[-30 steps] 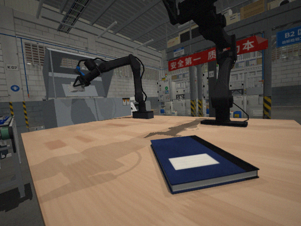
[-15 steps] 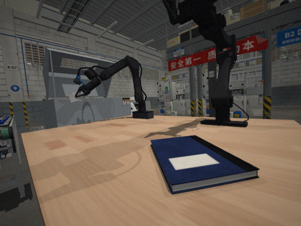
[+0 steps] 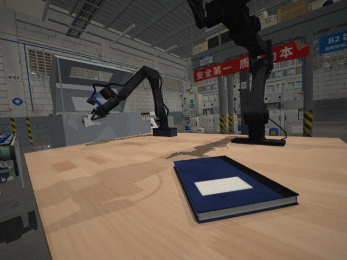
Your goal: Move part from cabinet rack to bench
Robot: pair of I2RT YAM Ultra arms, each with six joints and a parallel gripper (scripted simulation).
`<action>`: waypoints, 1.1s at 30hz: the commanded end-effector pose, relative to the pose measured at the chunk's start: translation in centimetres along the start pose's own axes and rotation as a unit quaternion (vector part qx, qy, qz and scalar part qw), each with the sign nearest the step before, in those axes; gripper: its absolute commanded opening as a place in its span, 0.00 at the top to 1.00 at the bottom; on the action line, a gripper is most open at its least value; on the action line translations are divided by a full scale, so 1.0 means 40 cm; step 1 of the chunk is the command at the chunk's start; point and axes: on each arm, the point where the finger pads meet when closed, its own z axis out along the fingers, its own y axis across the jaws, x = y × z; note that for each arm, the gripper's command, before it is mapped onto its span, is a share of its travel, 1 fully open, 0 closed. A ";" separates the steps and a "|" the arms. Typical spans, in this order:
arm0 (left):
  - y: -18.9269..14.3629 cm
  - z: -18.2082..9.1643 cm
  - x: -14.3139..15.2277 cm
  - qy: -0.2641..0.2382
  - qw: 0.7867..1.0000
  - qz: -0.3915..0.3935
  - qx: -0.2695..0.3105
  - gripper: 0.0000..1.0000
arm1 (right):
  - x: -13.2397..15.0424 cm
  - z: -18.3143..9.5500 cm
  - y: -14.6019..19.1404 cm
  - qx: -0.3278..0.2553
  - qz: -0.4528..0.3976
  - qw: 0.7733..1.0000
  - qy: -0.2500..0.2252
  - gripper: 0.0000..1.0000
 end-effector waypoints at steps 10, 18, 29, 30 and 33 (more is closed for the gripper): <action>-0.002 -0.017 -0.048 -0.022 1.000 0.002 -0.002 0.00 | -0.016 0.019 0.177 -0.119 -0.105 0.982 -0.103 0.24; -0.002 -0.017 -0.048 -0.022 1.000 0.002 -0.002 0.00 | 0.093 0.001 0.304 -0.202 -0.152 0.961 -0.110 0.24; -0.002 -0.017 -0.048 -0.022 1.000 0.002 -0.002 0.00 | 0.189 -0.046 0.414 -0.276 -0.193 0.933 -0.126 0.24; -0.002 -0.017 -0.048 -0.022 1.000 0.002 -0.002 0.00 | 0.191 -0.049 0.419 -0.279 -0.194 0.932 -0.128 0.24; -0.002 -0.017 -0.048 -0.022 1.000 0.002 -0.002 0.00 | 0.186 -0.044 0.418 -0.277 -0.187 0.934 -0.124 0.24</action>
